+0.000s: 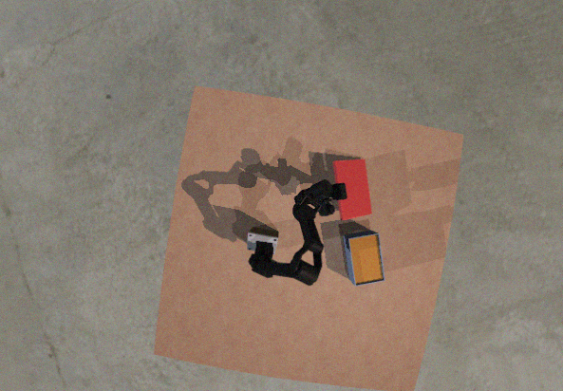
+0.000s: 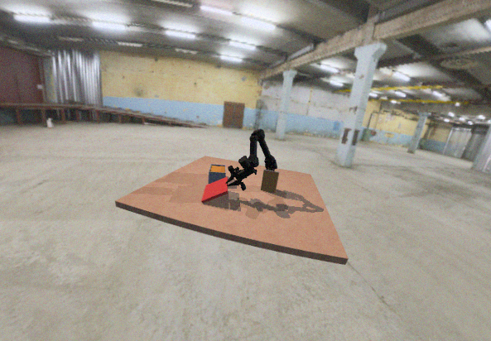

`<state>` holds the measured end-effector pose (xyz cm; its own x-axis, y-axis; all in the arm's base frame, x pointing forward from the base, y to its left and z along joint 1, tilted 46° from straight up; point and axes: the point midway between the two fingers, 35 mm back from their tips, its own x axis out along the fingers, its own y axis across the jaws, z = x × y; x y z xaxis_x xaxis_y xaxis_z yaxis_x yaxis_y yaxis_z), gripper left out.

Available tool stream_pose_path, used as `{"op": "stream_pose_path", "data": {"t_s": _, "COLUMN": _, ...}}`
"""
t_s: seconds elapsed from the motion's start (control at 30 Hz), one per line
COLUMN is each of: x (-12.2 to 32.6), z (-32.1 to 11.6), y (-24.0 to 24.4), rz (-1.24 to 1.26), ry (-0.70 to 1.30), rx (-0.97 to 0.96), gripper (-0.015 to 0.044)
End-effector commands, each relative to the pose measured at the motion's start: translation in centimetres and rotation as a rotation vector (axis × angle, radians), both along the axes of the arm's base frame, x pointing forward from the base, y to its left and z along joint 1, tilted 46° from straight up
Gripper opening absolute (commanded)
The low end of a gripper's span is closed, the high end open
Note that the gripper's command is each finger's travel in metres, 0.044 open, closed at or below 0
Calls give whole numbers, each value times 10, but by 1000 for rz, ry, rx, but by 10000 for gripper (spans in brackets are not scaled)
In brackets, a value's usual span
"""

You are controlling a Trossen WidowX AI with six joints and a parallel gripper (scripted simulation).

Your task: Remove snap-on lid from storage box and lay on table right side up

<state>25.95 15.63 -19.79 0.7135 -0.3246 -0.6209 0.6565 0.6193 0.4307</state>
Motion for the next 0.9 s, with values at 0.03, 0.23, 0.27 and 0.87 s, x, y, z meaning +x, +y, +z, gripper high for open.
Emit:
{"op": "stream_pose_path", "data": {"t_s": 0.03, "x": -3, "z": -8, "y": -12, "rz": -10, "ry": 22, "rx": -19, "gripper": 0}}
{"op": "stream_pose_path", "data": {"t_s": 0.23, "x": -4, "z": -11, "y": -16, "rz": -10, "ry": 22, "rx": -20, "gripper": 0}}
{"op": "stream_pose_path", "data": {"t_s": 0.27, "x": -4, "z": -12, "y": -16, "rz": -10, "ry": 22, "rx": -20, "gripper": 0}}
{"op": "stream_pose_path", "data": {"t_s": 0.87, "x": -1, "z": -15, "y": -14, "rz": -5, "ry": 12, "rx": -11, "gripper": 53}}
